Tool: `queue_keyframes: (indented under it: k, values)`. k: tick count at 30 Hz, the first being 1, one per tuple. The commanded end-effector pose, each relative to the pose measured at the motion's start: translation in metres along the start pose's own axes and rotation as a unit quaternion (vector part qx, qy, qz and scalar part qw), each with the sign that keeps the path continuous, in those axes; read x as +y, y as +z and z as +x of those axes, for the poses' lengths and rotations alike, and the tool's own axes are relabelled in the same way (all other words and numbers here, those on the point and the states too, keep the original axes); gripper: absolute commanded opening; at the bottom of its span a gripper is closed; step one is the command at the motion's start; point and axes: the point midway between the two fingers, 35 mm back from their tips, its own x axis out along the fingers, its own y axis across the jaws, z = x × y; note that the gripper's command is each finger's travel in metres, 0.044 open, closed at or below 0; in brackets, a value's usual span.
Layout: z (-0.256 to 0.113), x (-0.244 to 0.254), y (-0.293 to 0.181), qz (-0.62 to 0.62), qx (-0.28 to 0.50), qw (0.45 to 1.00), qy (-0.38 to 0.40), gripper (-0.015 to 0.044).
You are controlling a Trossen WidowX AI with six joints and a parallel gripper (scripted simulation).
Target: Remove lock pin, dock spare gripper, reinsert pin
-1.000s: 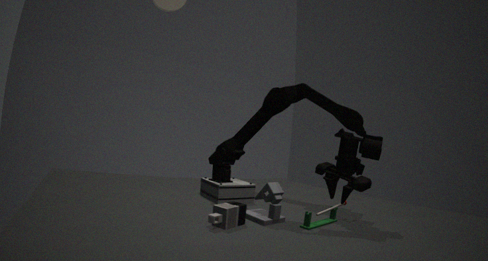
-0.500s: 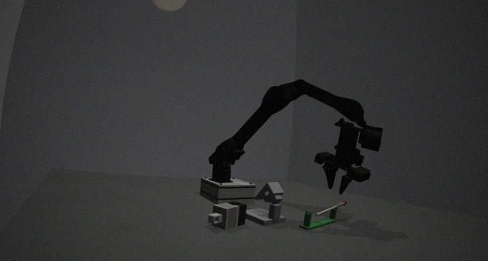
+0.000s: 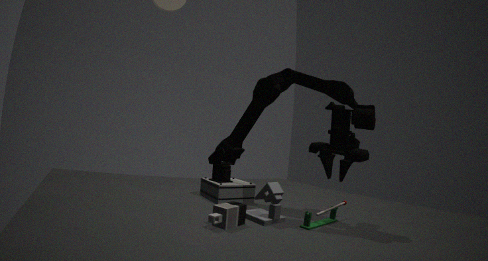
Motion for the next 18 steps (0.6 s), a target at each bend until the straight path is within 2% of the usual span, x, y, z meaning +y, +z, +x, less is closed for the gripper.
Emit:
queue_keyframes:
  k: [1, 9, 15, 18]
  values:
    - [-0.023, -0.003, -0.017, -0.006, 0.007, 0.999, -0.04, 0.018]
    - [-0.017, -0.004, -0.018, -0.006, 0.007, 0.999, -0.04, 0.018]
    - [0.038, -0.007, -0.022, -0.006, 0.006, 0.999, -0.04, 0.018]
    - [0.047, -0.008, -0.024, -0.006, 0.006, 0.999, -0.04, 0.018]
